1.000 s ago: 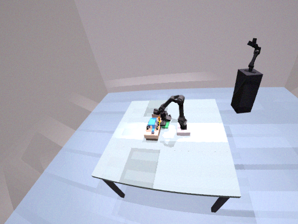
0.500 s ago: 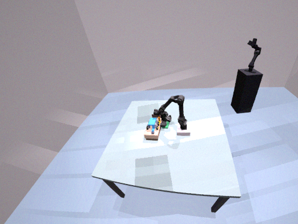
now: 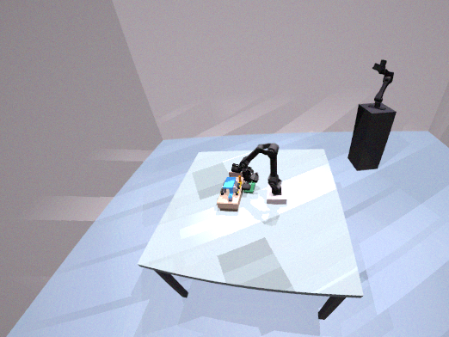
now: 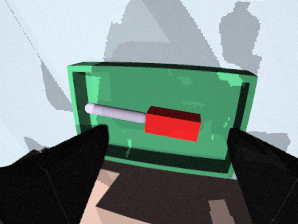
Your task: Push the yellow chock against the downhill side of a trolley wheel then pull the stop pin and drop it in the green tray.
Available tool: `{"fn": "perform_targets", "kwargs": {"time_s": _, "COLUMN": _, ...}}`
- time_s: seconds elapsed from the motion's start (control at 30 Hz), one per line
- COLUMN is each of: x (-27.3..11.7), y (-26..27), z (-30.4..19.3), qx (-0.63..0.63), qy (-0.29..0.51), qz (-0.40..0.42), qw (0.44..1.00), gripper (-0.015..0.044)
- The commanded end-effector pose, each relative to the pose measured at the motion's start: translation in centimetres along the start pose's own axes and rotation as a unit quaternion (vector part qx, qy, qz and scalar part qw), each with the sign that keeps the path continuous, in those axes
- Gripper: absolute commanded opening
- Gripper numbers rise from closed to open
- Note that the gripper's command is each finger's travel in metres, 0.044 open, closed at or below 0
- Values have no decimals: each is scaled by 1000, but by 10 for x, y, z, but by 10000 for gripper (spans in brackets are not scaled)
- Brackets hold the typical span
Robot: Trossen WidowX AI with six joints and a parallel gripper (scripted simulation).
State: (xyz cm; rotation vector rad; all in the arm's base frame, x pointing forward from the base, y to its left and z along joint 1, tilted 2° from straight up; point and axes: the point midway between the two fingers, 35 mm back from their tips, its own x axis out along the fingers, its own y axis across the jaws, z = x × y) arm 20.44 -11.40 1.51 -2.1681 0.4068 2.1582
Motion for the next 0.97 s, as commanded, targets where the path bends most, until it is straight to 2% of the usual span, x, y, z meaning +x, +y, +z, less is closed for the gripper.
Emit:
{"fn": "perform_targets", "kwargs": {"time_s": 0.0, "x": -15, "y": 3, "z": -1, "qx": 3, "qy": 6, "qz": 4, "qw": 1000, "gripper": 340}}
{"fn": "perform_targets", "kwargs": {"time_s": 0.03, "x": -18, "y": 3, "z": -1, "qx": 3, "qy": 6, "qz": 4, "qw": 1000, "gripper": 340}}
{"fn": "perform_targets", "kwargs": {"time_s": 0.17, "x": -28, "y": 5, "z": 0, "qx": 3, "qy": 6, "qz": 4, "qw": 1000, "gripper": 440}}
{"fn": "perform_targets", "kwargs": {"time_s": 0.77, "x": -78, "y": 14, "z": -1, "qx": 3, "qy": 6, "qz": 4, "qw": 1000, "gripper": 440}}
{"fn": "perform_targets", "kwargs": {"time_s": 0.93, "x": -75, "y": 13, "z": 0, "qx": 5, "qy": 4, "qz": 1, "qw": 1000, "gripper": 440}}
